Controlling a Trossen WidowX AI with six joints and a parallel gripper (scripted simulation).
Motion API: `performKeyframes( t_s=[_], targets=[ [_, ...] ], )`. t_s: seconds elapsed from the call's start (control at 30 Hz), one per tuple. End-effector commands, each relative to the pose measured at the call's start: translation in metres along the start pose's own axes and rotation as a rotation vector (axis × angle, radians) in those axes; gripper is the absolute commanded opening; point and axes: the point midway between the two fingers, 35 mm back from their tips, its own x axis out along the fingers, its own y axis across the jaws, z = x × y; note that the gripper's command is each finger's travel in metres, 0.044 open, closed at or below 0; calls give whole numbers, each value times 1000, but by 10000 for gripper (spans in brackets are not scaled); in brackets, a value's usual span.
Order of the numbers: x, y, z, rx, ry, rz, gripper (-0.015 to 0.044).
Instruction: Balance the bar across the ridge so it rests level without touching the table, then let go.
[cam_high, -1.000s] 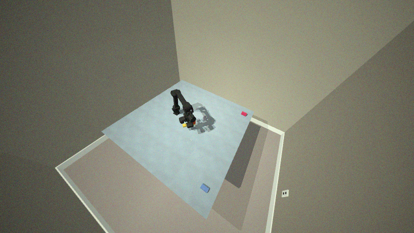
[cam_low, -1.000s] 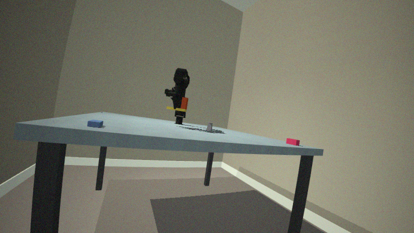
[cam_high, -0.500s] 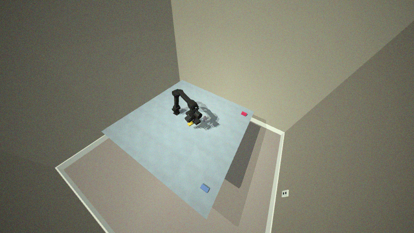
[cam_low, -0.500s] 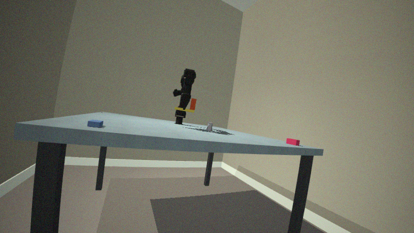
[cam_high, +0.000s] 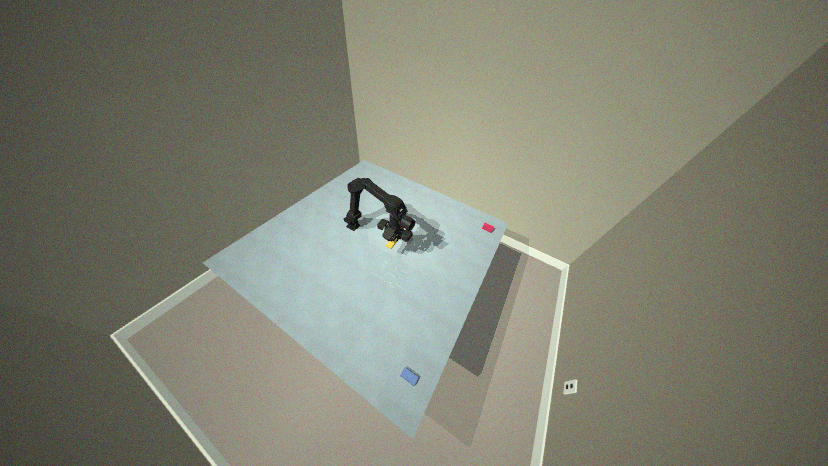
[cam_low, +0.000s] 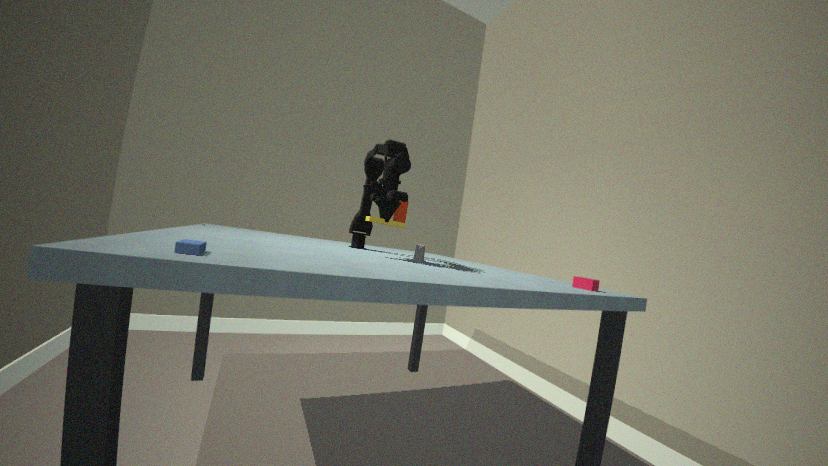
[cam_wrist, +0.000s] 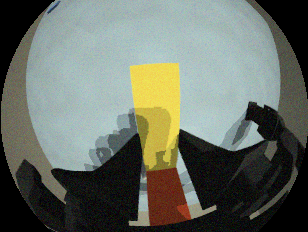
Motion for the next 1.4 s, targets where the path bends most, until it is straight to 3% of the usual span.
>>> performKeyframes(
  t_s=[0.0,0.97,1.37],
  targets=[
    [0,4,-10,-81,0,-2,0],
    [-2,39,-113,-717,8,4,0],
    [10,44,-120,-737,9,5,0]
  ],
)
